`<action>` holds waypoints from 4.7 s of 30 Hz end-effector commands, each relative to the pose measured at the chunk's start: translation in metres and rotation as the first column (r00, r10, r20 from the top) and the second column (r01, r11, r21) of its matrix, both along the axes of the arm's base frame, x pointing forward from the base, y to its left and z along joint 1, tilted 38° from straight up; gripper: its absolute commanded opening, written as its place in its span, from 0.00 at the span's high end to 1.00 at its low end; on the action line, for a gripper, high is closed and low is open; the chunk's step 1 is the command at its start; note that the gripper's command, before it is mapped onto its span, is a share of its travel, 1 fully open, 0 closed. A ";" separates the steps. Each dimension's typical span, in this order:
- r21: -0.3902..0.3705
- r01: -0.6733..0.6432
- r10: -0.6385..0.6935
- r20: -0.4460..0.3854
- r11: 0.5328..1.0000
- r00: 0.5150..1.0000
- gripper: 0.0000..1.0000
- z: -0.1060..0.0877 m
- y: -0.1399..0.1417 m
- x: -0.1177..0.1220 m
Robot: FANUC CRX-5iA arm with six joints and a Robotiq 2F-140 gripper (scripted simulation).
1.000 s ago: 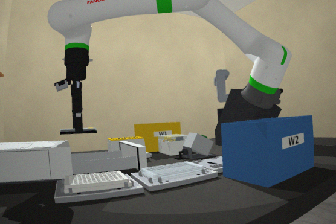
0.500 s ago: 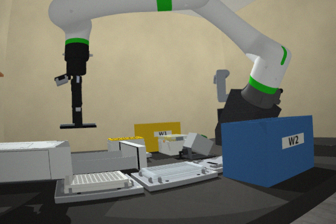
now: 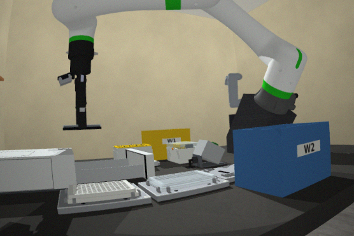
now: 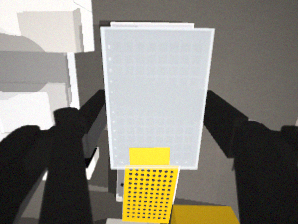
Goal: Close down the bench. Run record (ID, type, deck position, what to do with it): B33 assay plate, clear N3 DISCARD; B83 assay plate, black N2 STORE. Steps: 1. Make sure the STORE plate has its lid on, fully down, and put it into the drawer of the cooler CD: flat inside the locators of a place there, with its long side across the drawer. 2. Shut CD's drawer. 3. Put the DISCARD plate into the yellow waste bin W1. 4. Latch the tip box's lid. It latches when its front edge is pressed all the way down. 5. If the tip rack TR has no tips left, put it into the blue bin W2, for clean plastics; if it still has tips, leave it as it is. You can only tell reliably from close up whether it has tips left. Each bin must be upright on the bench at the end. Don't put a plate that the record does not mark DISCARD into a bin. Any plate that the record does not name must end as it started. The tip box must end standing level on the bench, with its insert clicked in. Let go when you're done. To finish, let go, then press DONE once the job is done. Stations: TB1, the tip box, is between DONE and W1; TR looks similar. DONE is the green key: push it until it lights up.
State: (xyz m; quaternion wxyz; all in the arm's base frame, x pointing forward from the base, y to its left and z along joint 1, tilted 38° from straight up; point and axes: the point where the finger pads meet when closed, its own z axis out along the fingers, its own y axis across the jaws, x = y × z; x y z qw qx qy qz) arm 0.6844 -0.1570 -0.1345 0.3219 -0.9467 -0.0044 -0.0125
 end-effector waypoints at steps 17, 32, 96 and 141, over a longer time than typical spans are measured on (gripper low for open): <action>-0.029 -0.233 0.234 0.180 0.972 0.955 0.90 0.017 0.016 -0.006; -0.140 -0.526 0.534 0.404 0.839 0.743 0.90 0.037 0.043 -0.016; -0.494 -0.779 0.805 0.593 0.387 0.024 0.90 0.120 0.152 -0.056; -0.494 -0.779 0.805 0.593 0.387 0.024 0.90 0.086 0.174 -0.054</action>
